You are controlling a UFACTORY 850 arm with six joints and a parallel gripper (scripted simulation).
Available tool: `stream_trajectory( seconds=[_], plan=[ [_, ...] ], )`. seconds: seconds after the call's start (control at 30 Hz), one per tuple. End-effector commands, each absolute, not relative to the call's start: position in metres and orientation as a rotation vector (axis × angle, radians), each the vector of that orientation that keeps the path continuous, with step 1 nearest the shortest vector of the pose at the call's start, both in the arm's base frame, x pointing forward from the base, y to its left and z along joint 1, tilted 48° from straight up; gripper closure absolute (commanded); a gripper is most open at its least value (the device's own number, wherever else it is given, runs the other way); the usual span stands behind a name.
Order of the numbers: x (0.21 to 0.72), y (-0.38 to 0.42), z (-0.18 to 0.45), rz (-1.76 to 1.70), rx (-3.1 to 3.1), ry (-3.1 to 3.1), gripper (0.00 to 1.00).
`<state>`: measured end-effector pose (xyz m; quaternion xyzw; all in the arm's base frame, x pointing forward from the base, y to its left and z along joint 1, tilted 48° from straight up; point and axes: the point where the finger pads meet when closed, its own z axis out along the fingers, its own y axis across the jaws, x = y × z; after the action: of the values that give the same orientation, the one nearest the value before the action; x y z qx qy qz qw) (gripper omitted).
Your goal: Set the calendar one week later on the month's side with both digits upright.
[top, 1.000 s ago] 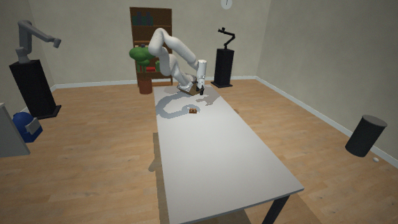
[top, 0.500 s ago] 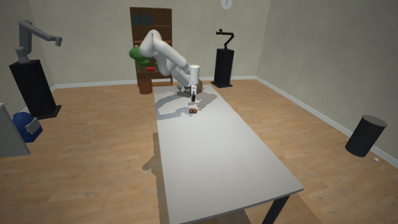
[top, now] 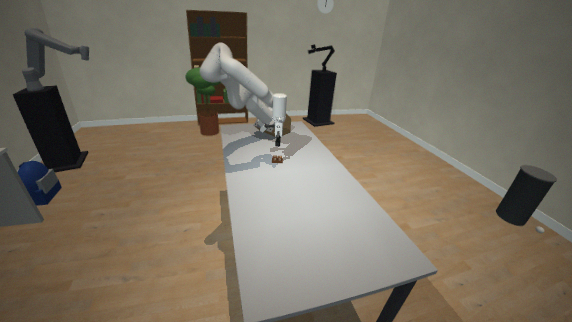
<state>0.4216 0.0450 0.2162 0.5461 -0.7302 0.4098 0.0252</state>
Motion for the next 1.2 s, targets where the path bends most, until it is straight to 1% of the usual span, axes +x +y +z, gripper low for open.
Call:
stream_trajectory(
  seconds=[0.0, 0.27, 0.7, 0.8, 0.87, 1.17],
  plan=[
    [0.421, 0.045, 0.216, 1.262, 1.715, -2.226, 0.00],
    [0.417, 0.042, 0.215, 1.229, 1.842, -2.052, 0.00],
    [0.404, 0.033, 0.209, 1.070, 2.184, -1.397, 0.00],
    [0.404, 0.032, 0.209, 1.065, 2.189, -1.381, 0.00],
    [0.400, 0.030, 0.208, 1.011, 2.253, -1.194, 0.00],
    [0.392, 0.024, 0.205, 0.880, 2.347, -0.784, 0.00]
  ],
)
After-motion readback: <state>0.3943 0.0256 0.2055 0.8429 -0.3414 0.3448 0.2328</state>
